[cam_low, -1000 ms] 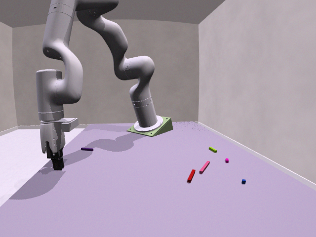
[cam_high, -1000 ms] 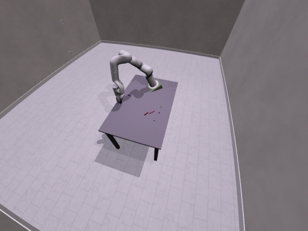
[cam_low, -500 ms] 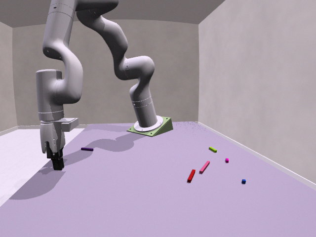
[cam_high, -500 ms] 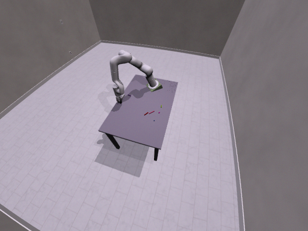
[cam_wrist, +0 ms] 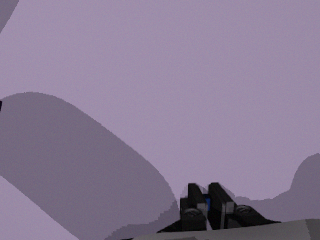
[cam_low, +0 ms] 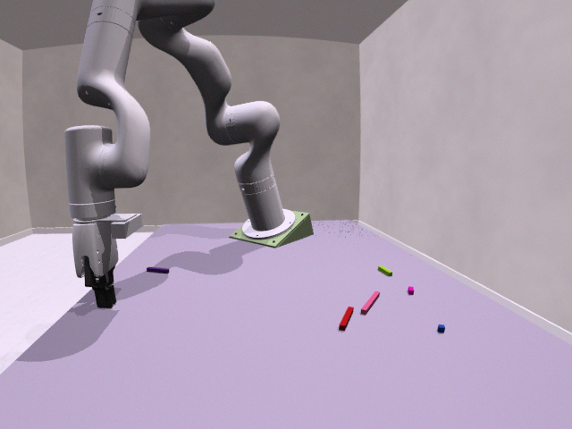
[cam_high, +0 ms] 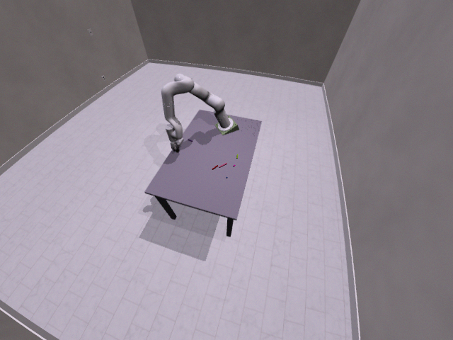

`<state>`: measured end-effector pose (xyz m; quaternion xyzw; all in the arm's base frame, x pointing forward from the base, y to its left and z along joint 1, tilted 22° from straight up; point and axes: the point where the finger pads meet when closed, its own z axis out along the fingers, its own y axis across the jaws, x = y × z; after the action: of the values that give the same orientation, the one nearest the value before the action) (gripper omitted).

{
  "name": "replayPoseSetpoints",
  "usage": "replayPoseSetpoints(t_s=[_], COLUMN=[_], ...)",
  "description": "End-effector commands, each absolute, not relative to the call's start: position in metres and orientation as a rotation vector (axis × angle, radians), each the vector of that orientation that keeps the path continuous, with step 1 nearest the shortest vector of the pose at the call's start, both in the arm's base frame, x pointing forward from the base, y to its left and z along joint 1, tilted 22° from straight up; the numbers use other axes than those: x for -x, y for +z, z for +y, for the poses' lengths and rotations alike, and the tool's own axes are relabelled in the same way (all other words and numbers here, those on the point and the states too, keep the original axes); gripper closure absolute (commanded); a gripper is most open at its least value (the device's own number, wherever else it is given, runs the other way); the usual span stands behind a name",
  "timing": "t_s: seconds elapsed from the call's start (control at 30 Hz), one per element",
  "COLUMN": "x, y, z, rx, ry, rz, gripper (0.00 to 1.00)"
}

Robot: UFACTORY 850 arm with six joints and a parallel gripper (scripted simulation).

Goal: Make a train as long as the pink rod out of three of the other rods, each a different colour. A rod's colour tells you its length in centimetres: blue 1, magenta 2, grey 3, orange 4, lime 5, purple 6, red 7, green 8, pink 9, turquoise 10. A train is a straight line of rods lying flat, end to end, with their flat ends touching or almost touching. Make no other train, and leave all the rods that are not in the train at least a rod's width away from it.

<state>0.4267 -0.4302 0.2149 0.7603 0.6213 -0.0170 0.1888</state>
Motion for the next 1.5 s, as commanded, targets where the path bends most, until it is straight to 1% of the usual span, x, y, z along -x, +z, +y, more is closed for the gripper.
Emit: replayPoseSetpoints(t_s=[0.0,0.07,0.1,0.23,0.27,0.33,0.37,0.43,0.47,1.0,1.3,1.47], x=[-0.427,-0.427,-0.427,-0.427,-0.427,-0.427,-0.427,-0.427,-0.427,-0.426,-0.42,-0.415], y=[0.216,0.216,0.216,0.216,0.216,0.216,0.216,0.216,0.216,0.22,0.246,0.272], z=[-0.431,-0.431,-0.431,-0.431,-0.431,-0.431,-0.431,-0.431,-0.431,-0.429,-0.421,-0.412], rx=[-2.137,-2.137,-2.137,-2.137,-2.137,-2.137,-2.137,-2.137,-2.137,-2.137,-2.137,-2.137], ry=[-0.048,-0.048,-0.048,-0.048,-0.048,-0.048,-0.048,-0.048,-0.048,-0.048,-0.048,-0.048], rz=[1.746,1.746,1.746,1.746,1.746,1.746,1.746,1.746,1.746,1.746,1.746,1.746], gripper=[0.92,0.92,0.88,0.88,0.84,0.84,0.8,0.8,0.76,0.76,0.76,0.76])
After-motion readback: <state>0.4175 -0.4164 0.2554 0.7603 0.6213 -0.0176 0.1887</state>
